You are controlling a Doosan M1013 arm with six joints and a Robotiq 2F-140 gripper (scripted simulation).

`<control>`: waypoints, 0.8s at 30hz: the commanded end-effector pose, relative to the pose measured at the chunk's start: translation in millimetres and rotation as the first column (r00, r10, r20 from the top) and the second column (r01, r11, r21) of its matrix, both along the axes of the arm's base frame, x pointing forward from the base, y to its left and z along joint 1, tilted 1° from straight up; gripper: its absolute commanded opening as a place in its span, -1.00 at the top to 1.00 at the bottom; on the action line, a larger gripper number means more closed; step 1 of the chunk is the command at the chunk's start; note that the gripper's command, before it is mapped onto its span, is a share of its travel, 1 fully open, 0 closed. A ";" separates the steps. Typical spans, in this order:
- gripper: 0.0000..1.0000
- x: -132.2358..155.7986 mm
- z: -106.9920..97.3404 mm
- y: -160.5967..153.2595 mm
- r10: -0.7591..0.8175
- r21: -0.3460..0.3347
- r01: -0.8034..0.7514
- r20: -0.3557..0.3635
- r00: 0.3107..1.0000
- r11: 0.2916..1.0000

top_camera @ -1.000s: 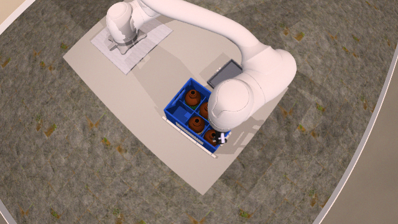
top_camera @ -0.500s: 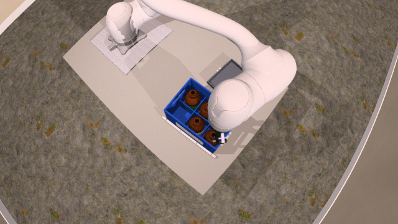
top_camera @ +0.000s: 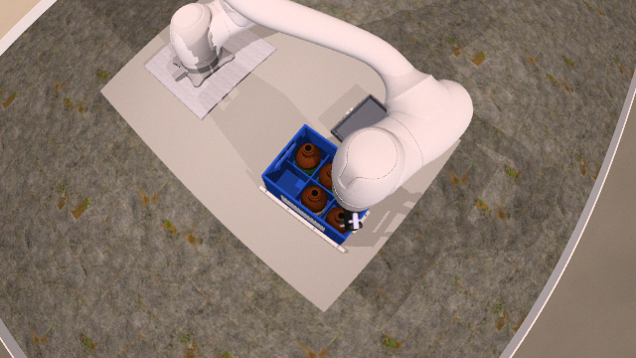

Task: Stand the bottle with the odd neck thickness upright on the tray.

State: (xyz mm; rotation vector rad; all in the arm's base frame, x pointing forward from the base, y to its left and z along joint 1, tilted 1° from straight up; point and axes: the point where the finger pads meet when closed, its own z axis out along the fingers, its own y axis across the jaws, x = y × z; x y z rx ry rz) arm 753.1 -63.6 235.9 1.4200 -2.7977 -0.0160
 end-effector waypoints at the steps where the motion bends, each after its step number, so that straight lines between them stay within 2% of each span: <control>1: 0.24 -0.1 -1.5 0.0 0.000 0.000 0.000 0.000 1.000 1.000; 24: 0.24 -0.2 -27.7 0.2 0.000 0.000 0.000 0.000 1.000 1.000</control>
